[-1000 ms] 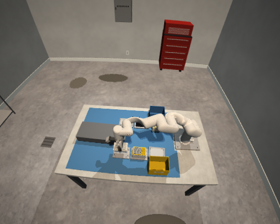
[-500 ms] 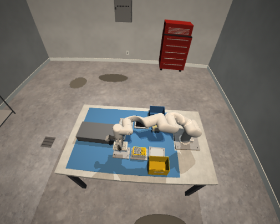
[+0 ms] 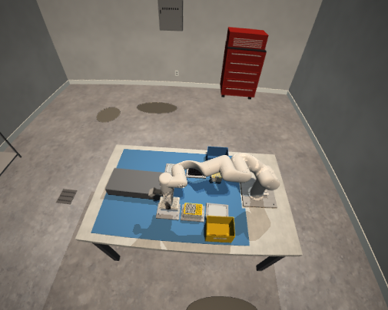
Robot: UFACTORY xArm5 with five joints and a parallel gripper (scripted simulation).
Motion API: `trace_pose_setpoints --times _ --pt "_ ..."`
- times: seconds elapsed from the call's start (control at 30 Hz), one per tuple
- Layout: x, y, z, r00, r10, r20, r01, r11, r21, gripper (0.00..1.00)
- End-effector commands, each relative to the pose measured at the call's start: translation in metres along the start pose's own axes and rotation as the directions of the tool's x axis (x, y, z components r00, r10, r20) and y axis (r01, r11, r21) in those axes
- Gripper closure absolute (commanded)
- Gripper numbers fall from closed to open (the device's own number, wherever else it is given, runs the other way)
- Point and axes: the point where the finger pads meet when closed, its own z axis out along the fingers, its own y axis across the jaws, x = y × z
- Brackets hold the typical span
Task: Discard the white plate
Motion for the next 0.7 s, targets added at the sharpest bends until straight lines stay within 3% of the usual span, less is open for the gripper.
trace_pose_setpoints --times 0.0,0.67 --pt "-0.009 -0.004 -0.003 1.0 0.0 -0.01 0.0 1.0 0.003 1.0" --pt "-0.054 -0.021 -0.003 1.0 0.0 -0.011 0.0 1.0 0.004 1.0"
